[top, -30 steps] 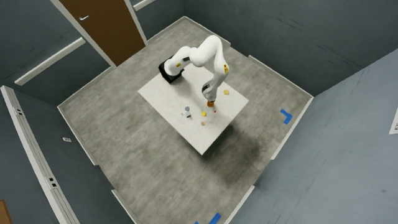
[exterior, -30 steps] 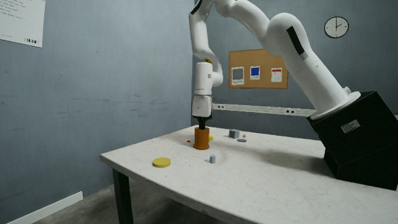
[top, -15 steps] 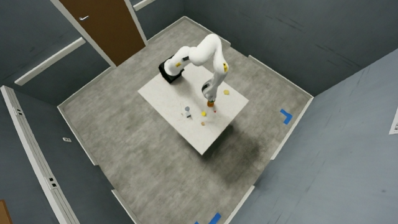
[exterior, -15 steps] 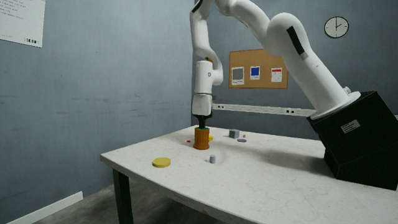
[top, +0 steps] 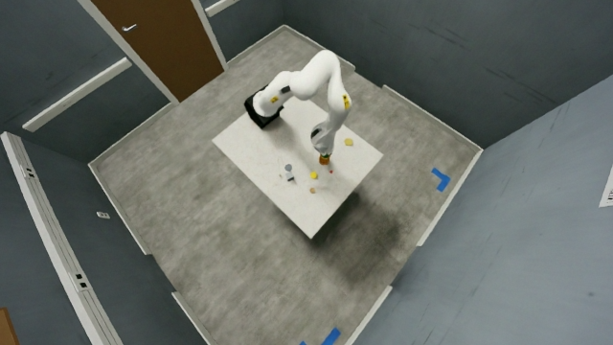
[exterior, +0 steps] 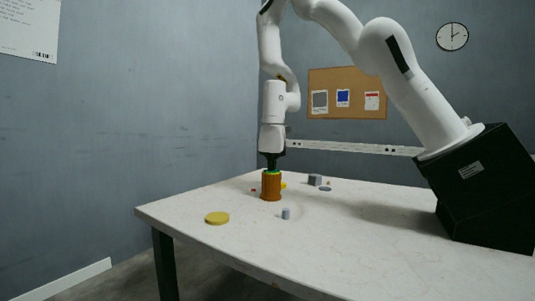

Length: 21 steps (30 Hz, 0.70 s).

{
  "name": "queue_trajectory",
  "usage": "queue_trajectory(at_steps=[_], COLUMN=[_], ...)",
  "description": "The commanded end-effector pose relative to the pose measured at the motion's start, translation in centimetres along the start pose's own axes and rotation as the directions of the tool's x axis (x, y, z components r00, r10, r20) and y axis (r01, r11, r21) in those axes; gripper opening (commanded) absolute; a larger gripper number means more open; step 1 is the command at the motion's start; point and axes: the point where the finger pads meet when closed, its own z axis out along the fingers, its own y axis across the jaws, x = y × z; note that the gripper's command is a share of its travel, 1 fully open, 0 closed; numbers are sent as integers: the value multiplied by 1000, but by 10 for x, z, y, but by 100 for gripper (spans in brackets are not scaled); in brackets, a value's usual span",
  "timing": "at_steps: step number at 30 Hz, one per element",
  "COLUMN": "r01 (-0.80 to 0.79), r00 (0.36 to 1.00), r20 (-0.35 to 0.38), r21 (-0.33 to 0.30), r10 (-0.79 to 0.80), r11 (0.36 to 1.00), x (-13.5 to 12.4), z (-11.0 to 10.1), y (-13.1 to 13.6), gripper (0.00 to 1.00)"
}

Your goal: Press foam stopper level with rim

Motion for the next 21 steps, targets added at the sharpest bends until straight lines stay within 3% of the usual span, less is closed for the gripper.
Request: queue_trajectory(at_steps=[1,21], r01=[0,0], r00=[1000,1000], r20=[0,0], r21=[1,1], r10=[0,0], r11=[1000,1000], x=[0,0], z=[-2,-5], y=[-1,-1], gripper=[0,0])
